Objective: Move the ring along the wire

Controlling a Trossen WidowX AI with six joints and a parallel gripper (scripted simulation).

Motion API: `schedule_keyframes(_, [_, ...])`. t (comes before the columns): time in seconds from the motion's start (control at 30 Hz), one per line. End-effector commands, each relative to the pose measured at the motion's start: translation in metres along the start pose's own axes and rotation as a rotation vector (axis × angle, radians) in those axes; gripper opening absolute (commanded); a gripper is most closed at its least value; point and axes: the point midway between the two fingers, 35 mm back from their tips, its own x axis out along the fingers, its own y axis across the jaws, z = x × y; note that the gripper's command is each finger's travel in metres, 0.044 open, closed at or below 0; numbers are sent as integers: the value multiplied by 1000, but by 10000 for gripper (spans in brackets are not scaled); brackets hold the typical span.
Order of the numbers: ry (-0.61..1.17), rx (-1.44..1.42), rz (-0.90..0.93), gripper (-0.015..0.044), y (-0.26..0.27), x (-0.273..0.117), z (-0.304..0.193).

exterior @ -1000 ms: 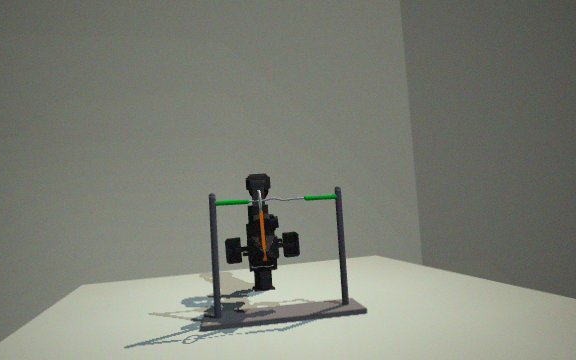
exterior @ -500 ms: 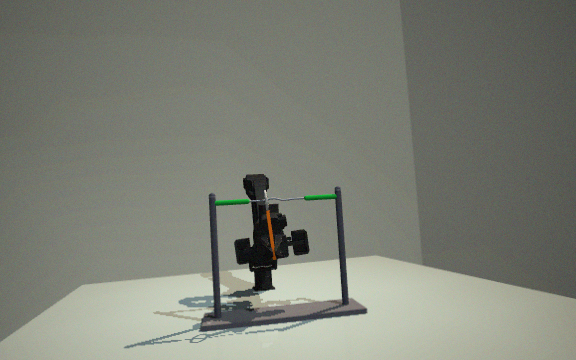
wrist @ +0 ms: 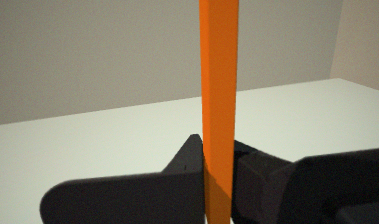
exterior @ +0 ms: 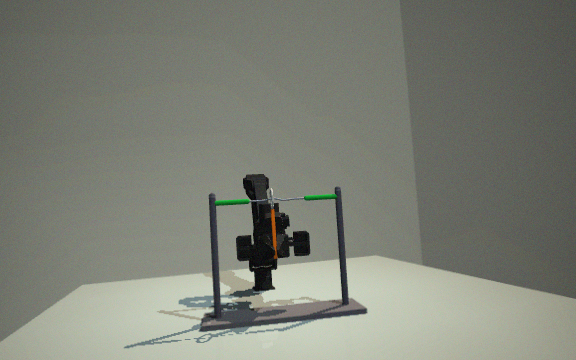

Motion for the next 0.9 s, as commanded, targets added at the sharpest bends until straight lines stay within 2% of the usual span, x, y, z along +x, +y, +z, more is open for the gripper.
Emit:
schedule_keyframes(0.0, [-2, -44, 22, -150, -1, 0, 1])
schedule_keyframes(0.43, [-3, -148, 94, -150, 0, 0, -1])
schedule_keyframes(0.87, [0, -96, 113, -150, 17, -2, -5])
